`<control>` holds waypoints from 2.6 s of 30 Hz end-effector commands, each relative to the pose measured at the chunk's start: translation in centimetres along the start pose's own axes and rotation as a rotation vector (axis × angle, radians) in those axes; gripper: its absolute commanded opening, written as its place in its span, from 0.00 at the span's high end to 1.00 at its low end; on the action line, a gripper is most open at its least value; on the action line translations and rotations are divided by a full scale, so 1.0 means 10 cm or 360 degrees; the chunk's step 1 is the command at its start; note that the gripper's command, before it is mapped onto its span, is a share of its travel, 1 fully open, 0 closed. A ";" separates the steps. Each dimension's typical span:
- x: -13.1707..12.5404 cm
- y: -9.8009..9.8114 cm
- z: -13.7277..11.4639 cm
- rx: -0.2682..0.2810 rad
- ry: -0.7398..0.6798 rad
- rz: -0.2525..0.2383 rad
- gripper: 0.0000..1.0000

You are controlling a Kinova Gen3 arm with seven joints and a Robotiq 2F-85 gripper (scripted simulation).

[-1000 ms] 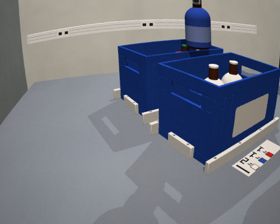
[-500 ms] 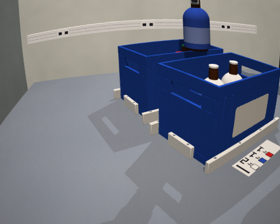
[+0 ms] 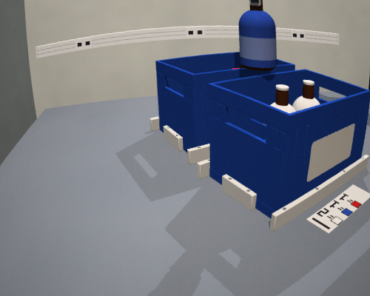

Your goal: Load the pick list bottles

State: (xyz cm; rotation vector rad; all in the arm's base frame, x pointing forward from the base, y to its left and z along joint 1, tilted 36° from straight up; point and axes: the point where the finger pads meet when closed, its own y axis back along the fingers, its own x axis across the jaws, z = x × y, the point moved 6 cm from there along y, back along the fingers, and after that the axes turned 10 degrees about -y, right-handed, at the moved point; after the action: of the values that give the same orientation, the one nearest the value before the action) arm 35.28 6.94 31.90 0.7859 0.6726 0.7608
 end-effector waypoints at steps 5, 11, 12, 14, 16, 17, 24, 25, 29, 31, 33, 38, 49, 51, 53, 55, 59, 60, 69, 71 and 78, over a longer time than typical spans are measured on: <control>0.15 0.01 -0.02 -0.0001 0.0000 0.0002 0.90; 0.27 0.01 -0.03 -0.0001 0.0000 0.0002 0.90; 0.29 0.01 -0.03 -0.0001 0.0000 0.0002 0.90; 0.29 0.01 -0.03 -0.0001 0.0000 0.0002 0.90; 0.33 0.01 -0.04 -0.0001 0.0000 0.0002 0.90; 0.35 0.01 -0.04 -0.0001 0.0000 0.0002 0.90; 0.48 0.01 -0.06 -0.0001 0.0000 0.0003 0.90; 0.50 0.01 -0.06 -0.0001 0.0000 0.0003 0.90; 0.58 0.01 -0.07 -0.0001 0.0000 0.0003 0.90; 0.58 0.01 -0.07 -0.0001 0.0000 0.0003 0.90; 0.62 0.01 -0.07 -0.0001 0.0000 0.0003 0.90; 0.72 0.01 -0.08 -0.0001 0.0000 0.0003 0.90; 0.90 0.01 -0.11 -0.0001 0.0000 0.0003 0.90; 0.94 0.01 -0.11 -0.0001 0.0000 0.0003 0.90; 0.99 0.01 -0.12 -0.0001 0.0000 0.0003 0.90; 1.04 0.01 -0.12 -0.0001 0.0000 0.0003 0.90; 1.08 0.01 -0.13 -0.0001 0.0000 0.0003 0.90; 1.08 0.01 -0.13 -0.0001 0.0000 0.0003 0.90; 1.07 0.01 -0.13 -0.0001 0.0000 0.0003 0.90; 1.07 0.01 -0.13 -0.0001 0.0000 0.0003 0.90; 1.07 0.01 -0.13 -0.0001 0.0000 0.0003 0.90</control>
State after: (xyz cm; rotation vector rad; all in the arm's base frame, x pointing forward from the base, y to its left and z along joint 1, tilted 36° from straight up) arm 40.18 15.91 28.64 0.7857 0.6728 0.7606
